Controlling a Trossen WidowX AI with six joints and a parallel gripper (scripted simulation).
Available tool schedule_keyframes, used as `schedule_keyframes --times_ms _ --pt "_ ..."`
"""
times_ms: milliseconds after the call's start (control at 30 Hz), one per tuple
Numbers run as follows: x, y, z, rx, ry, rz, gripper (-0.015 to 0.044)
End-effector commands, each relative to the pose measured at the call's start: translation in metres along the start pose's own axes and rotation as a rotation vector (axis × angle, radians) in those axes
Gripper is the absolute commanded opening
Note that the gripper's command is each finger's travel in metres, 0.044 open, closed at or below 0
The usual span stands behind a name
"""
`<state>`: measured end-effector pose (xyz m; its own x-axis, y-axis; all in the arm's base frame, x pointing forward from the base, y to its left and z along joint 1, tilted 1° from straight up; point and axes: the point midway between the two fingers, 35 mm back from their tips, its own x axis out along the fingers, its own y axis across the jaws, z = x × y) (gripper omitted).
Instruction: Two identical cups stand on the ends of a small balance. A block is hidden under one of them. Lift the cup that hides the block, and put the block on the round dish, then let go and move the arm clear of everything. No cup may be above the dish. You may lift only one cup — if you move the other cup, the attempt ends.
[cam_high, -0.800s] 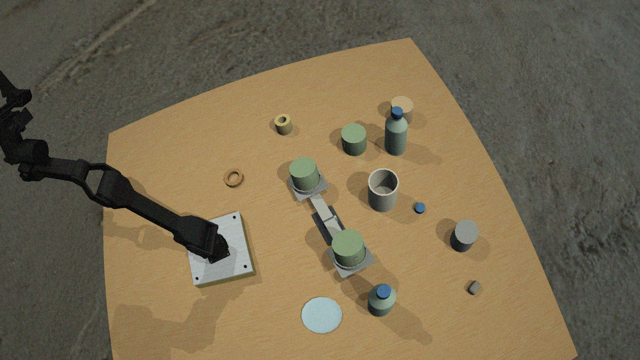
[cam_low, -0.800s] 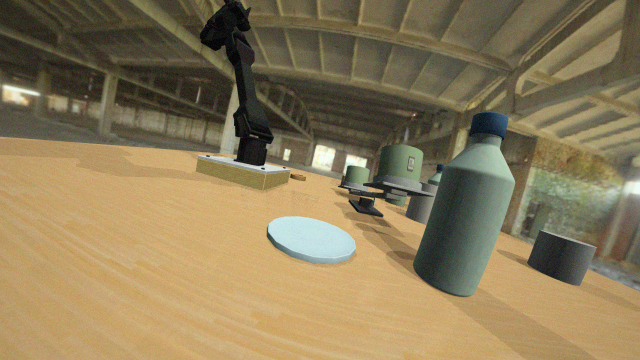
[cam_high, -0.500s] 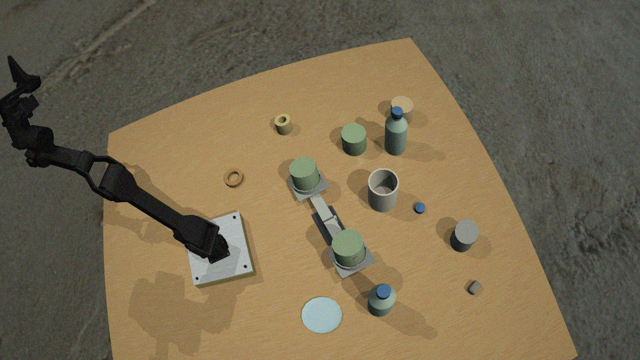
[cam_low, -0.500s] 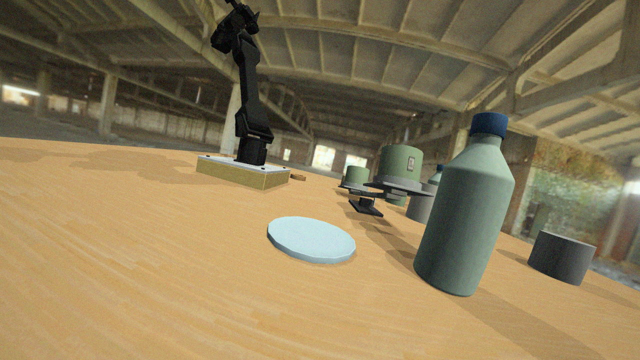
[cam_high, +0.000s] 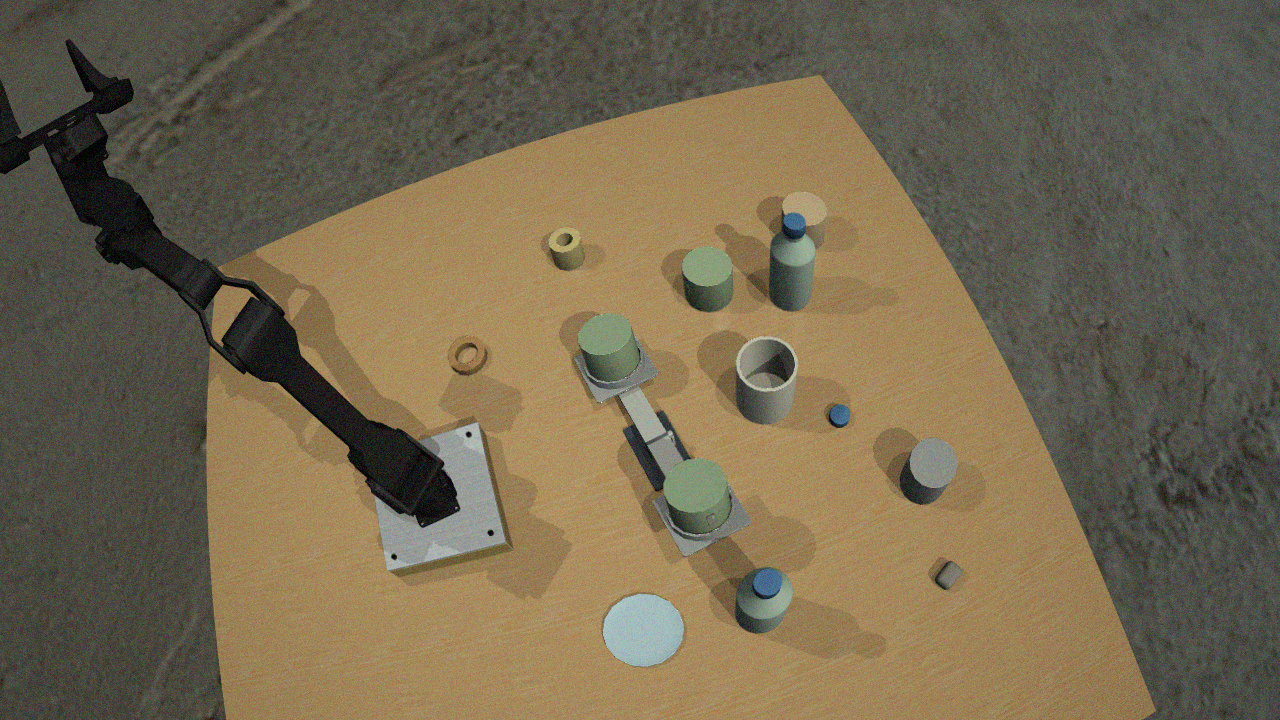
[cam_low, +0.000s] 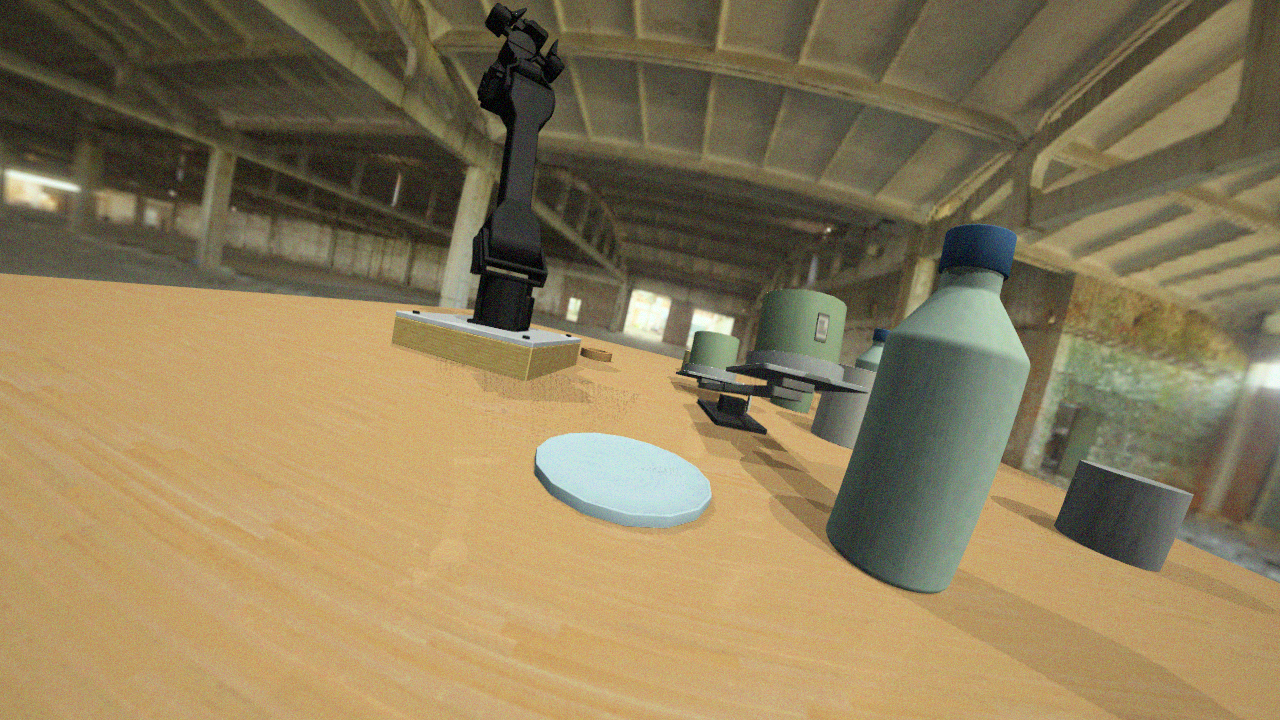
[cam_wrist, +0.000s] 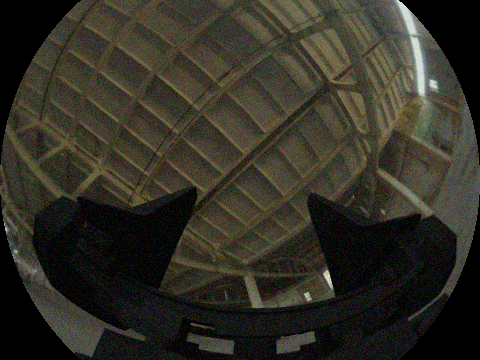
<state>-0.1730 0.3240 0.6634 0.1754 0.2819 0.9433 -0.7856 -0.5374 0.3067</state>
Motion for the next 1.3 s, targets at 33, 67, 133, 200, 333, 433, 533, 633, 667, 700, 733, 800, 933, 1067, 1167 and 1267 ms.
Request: schedule_keyframes --times_ms 33,67,133,200,333,433,533,633,667,700,733,800,933,1067,1167,1267 --pt "0.016 -0.036 0.009 -0.163 0.04 0.002 0.044" --pt "0.019 -0.044 0.01 -0.196 0.05 0.0 0.044" --pt "0.023 -0.059 0.014 -0.262 0.07 -0.004 0.044" --pt "0.027 -0.075 0.017 -0.327 0.093 -0.008 0.044" --pt "0.033 -0.107 0.024 -0.454 0.15 -0.016 0.044" --pt "0.036 -0.131 0.031 -0.547 0.194 -0.027 0.044" --pt "0.038 -0.155 0.041 -0.638 0.239 -0.043 0.044" --pt "0.038 -0.18 0.052 -0.728 0.287 -0.064 0.044" --pt "0.038 -0.188 0.056 -0.757 0.304 -0.072 0.044" --pt "0.038 -0.197 0.061 -0.786 0.32 -0.08 0.044" --pt "0.037 -0.205 0.065 -0.814 0.337 -0.089 0.044" --pt "0.035 -0.22 0.075 -0.87 0.37 -0.109 0.044" --pt "0.03 -0.248 0.097 -0.976 0.435 -0.153 0.044" --pt "0.023 -0.272 0.12 -1.075 0.499 -0.204 0.044" --pt "0.015 -0.289 0.139 -1.145 0.547 -0.246 0.044" --pt "0.005 -0.308 0.162 -1.215 0.604 -0.298 0.044"
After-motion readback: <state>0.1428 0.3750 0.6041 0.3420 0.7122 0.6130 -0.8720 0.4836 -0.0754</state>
